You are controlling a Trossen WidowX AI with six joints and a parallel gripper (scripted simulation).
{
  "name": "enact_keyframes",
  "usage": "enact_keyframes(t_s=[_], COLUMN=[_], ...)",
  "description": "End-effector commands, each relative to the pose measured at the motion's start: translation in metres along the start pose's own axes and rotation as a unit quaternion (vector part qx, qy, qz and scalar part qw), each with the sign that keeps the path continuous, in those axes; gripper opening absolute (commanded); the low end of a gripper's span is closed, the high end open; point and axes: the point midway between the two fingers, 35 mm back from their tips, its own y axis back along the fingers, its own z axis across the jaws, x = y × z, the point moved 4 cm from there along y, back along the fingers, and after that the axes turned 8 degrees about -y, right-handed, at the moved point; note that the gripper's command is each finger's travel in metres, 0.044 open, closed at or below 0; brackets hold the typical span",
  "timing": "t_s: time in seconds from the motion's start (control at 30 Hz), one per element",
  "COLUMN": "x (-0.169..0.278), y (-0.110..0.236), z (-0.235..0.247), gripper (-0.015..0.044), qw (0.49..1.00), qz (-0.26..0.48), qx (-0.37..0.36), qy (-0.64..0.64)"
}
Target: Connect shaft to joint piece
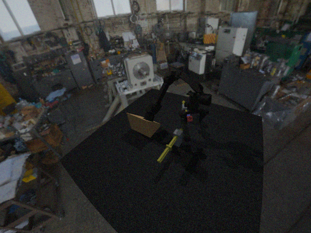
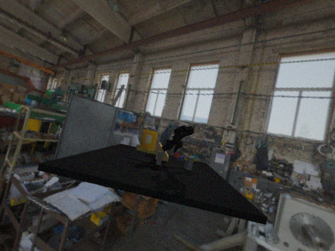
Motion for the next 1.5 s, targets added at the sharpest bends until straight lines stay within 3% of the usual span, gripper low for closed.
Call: enact_keyframes(t_s=[0.0, 0.17, 0.77, 1.47], x=[-0.005, -0.009, -0.075, -0.077], y=[-0.015, -0.029, -0.014, -0.043], z=[0.001, 0.003, 0.013, 0.012], gripper=[0.044, 0.044, 0.044, 0.044], qw=[1.0, 1.0, 1.0, 1.0], qz=[0.001, 0.0, -0.002, -0.002], qx=[0.001, 0.002, 0.002, 0.002], qy=[0.0, 0.0, -0.001, -0.001])
